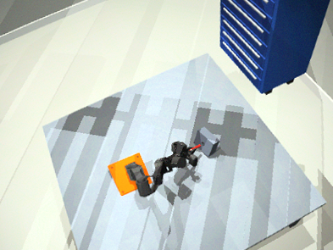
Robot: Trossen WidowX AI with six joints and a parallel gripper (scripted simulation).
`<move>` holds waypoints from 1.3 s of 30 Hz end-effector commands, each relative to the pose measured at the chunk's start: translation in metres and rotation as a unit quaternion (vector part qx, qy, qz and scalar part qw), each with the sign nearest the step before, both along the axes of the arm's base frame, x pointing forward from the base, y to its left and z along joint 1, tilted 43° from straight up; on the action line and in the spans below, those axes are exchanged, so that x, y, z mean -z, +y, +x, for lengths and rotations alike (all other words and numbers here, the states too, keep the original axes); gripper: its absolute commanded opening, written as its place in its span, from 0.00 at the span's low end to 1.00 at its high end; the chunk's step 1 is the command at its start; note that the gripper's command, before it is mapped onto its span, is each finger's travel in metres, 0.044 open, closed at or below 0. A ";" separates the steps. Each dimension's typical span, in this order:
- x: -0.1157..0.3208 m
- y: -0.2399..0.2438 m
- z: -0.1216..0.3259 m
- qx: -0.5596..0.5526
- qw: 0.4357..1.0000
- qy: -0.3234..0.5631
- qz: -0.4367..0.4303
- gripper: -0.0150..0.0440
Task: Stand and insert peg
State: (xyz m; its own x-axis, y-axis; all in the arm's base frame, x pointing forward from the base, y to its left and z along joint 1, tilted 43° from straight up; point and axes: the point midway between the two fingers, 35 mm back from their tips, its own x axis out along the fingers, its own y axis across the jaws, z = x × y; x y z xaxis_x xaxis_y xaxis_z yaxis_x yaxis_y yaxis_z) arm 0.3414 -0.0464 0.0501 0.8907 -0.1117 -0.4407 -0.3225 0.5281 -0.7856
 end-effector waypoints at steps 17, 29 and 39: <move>0.009 -0.002 0.016 -0.001 1.000 -0.002 0.000 0.25; 0.009 -0.002 0.015 0.000 1.000 -0.001 0.000 0.25; 0.011 -0.002 0.020 0.000 1.000 -0.002 0.000 0.25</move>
